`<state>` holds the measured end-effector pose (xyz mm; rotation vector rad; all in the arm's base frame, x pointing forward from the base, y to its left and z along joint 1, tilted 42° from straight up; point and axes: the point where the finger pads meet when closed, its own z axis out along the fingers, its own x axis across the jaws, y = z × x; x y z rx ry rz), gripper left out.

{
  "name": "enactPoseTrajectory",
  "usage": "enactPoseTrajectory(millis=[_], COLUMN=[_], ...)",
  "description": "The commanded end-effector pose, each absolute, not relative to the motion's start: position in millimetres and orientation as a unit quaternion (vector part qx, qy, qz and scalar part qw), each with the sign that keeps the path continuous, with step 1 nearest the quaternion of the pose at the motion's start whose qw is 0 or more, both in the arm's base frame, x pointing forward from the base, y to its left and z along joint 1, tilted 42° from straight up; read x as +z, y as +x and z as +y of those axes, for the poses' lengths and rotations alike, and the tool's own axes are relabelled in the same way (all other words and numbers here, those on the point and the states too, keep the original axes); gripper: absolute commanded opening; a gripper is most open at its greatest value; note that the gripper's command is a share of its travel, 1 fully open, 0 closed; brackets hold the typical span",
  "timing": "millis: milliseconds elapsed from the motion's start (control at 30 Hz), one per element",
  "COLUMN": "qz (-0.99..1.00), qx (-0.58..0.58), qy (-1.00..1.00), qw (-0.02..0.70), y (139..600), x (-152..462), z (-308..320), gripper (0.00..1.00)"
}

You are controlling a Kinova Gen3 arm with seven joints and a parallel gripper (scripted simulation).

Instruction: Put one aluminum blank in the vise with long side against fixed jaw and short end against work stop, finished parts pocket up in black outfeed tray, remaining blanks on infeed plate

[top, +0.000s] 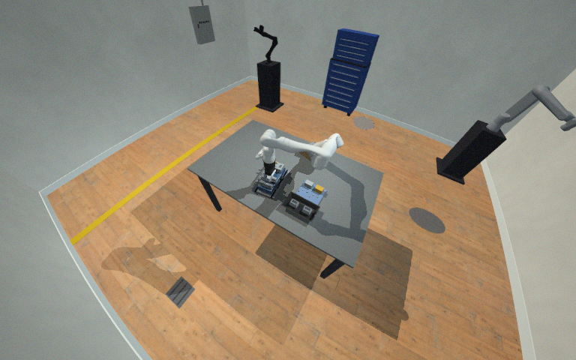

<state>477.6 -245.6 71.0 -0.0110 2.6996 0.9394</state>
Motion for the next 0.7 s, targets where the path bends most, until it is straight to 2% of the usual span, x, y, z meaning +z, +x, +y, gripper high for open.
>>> enactPoseTrajectory(millis=[0, 667], qz=[0.936, 0.936], qx=[0.322, 0.323], qy=[-0.006, -0.007], qw=[0.144, 0.143], y=[480.1, 480.0], x=[69.4, 67.1], z=[-246.8, -243.9], gripper=[0.00, 0.00])
